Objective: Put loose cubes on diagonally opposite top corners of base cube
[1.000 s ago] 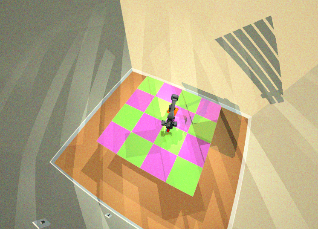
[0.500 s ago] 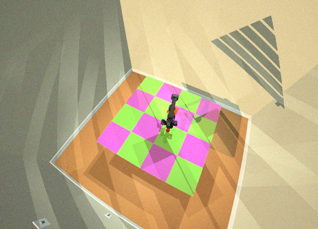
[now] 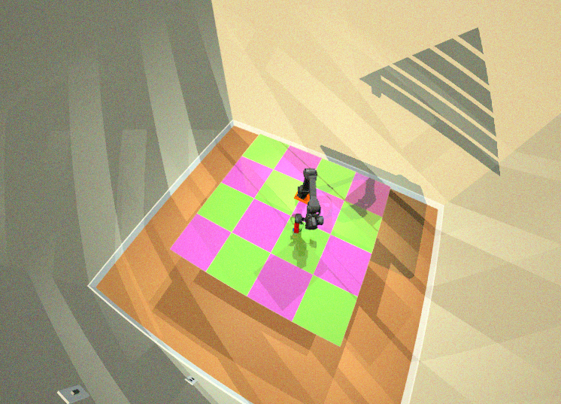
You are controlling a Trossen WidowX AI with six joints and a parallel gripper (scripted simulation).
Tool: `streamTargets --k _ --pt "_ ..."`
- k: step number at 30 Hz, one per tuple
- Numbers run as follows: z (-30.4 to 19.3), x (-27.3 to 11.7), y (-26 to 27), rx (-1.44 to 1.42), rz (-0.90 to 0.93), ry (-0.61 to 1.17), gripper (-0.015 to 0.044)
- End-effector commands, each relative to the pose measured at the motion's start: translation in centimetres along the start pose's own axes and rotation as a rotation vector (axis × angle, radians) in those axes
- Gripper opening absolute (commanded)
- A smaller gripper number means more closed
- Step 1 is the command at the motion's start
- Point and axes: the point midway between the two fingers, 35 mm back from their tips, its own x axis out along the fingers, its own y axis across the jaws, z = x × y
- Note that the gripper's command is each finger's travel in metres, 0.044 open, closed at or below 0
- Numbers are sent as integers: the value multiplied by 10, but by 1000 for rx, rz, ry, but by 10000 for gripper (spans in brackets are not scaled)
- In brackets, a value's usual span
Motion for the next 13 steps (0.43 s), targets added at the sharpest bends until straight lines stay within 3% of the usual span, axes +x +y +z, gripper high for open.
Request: streamTargets --k 1,13 --pt "2 -3 47 -4 5 -3 400" --pt "1 -3 57 -4 6 -3 400"
